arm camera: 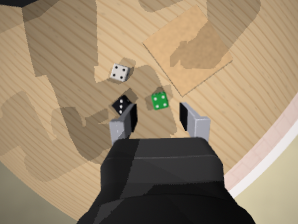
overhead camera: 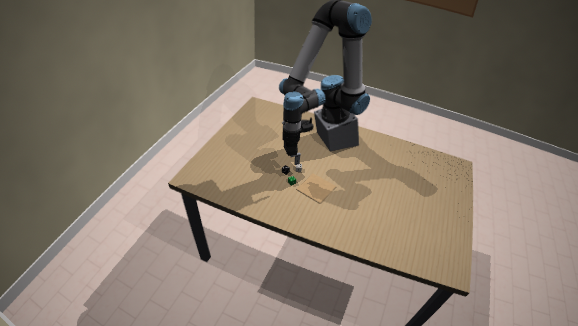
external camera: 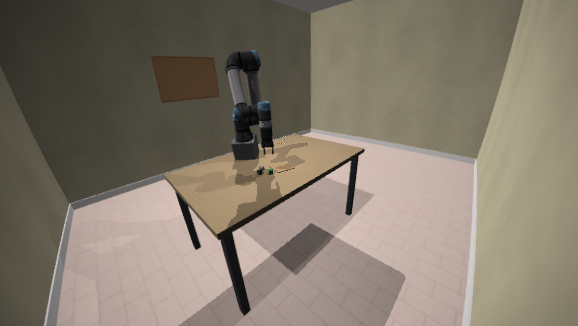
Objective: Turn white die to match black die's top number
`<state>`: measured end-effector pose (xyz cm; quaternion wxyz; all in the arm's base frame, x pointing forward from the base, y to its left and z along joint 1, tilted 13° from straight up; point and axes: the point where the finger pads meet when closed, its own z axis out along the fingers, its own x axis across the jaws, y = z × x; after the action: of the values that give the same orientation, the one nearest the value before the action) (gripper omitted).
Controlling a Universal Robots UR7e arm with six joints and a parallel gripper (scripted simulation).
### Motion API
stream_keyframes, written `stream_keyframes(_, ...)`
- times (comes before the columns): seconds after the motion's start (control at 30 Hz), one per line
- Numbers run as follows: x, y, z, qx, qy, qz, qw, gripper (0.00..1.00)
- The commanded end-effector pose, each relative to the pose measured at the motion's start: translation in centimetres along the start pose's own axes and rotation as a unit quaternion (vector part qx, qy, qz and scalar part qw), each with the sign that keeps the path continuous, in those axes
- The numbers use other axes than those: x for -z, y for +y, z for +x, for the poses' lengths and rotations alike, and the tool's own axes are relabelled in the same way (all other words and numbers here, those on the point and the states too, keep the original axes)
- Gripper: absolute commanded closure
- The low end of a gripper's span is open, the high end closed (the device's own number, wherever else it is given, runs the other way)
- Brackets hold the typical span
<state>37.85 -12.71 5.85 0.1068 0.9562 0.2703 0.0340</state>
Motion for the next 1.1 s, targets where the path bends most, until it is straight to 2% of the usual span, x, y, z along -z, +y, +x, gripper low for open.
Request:
stream_keyframes(0.0, 0.1, -1.8, -3.3, -0.076, 0.001, -0.001, 0.997, 0.0)
stream_keyframes(0.13, -0.2, -3.6, -5.6, -0.138, 0.001, -0.001, 0.99, 0.0)
stream_keyframes(0.3, -0.5, -5.0, -7.1, -0.184, 0.001, -0.001, 0.983, 0.0)
stream_keyframes(1.07, -0.5, -5.1, -7.2, -0.186, 0.001, -0.001, 0.982, 0.0)
